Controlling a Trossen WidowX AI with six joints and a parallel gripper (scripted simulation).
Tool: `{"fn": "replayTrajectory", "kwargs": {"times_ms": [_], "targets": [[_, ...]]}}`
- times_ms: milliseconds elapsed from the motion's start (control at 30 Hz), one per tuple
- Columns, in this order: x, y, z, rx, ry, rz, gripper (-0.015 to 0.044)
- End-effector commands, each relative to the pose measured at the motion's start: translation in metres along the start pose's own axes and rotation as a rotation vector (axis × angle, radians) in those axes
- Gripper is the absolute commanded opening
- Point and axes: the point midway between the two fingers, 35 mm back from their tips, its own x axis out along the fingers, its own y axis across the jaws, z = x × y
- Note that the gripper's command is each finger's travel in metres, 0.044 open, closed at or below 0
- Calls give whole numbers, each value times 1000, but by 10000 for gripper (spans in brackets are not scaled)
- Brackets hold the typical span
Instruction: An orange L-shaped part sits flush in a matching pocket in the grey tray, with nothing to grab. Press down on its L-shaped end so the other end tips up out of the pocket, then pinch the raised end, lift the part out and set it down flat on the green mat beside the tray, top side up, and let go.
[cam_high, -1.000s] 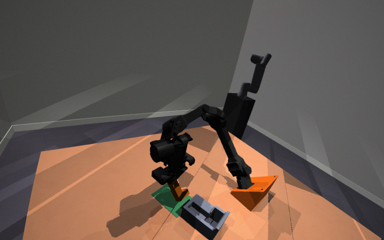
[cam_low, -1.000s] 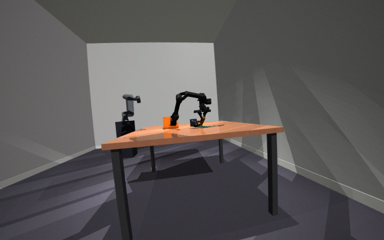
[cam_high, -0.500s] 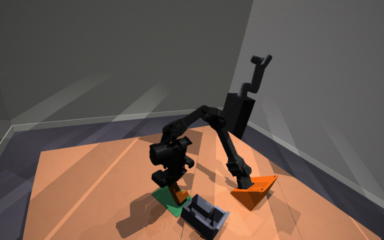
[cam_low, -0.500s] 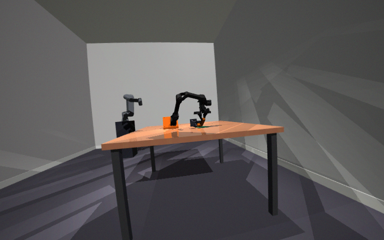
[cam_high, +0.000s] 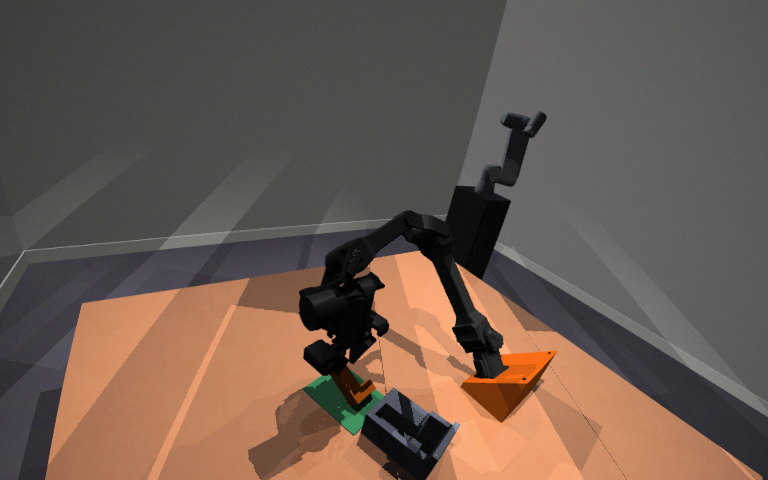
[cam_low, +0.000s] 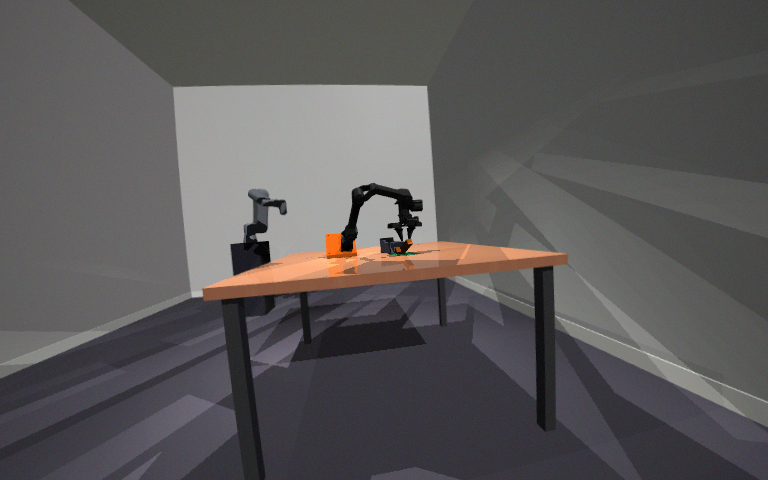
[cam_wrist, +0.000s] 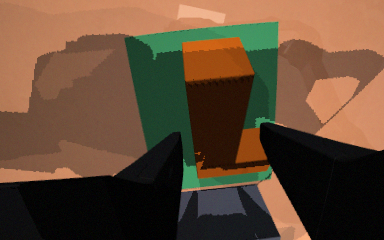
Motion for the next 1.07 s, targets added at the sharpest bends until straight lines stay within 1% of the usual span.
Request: {"fn": "replayTrajectory", "kwargs": {"times_ms": [0, 100, 167, 233, 367, 400, 1033], "targets": [[-16, 1, 0, 7, -8, 16, 315], [-52, 1, -1, 14, -24, 56, 394], [-77, -1, -1, 18, -34, 83, 400], [-86, -3, -2, 20, -38, 94, 400], [-86, -3, -2, 20, -38, 94, 400], [-81, 0, -3, 10, -33, 98, 400], [-81, 0, -3, 10, -33, 98, 400]]}}
